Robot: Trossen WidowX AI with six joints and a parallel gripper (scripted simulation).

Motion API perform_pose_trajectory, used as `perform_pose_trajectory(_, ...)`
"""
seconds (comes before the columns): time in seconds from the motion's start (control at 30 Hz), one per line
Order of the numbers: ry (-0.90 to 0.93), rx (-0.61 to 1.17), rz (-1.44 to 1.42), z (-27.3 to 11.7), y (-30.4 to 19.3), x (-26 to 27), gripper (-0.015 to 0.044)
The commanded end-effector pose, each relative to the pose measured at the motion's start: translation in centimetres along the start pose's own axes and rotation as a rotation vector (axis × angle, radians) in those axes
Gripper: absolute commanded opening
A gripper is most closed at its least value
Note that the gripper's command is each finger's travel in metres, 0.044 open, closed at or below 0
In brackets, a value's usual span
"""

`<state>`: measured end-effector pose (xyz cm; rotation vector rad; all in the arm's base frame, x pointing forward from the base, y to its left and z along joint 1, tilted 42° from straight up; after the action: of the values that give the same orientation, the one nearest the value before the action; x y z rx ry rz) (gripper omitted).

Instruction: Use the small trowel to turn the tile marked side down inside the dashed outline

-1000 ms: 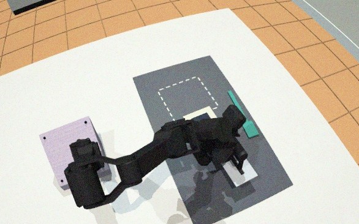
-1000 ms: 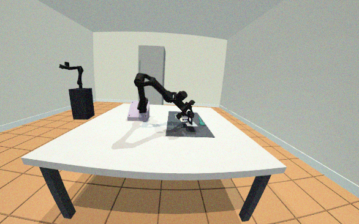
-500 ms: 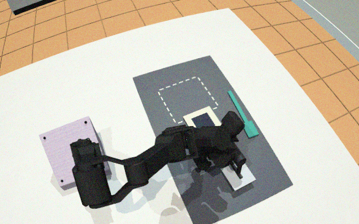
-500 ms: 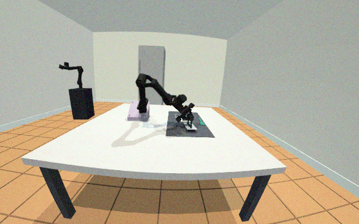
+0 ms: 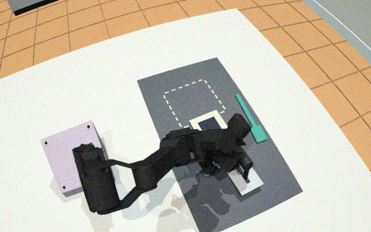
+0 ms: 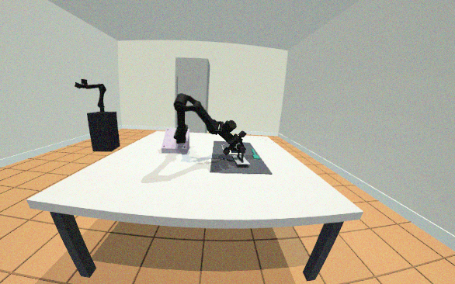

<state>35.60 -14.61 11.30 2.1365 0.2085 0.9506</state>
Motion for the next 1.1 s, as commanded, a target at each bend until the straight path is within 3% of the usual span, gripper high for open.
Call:
perform_pose_trajectory(0.0,0.000,0.010,-0.001,-0.1,-1.0,0.0,0.0000)
perform_pose_trajectory(0.67,0.000,0.011,-0.001,-0.4,-4.2,-0.1,0.0000)
perform_pose_trajectory(1.07,-0.003,0.064,0.062,-0.9,-3.5,0.5,0.0000)
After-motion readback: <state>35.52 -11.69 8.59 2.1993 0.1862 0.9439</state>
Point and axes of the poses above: the point midway between the two fingers, 35 mm back from their tips, its own z axis out along the fingers, its own x axis across the jaws, y = z × x, the point moved 4 cm from there along -z, back along the fingers, and after that the axes turned 4 degrees about z, right-handed, at the moved point
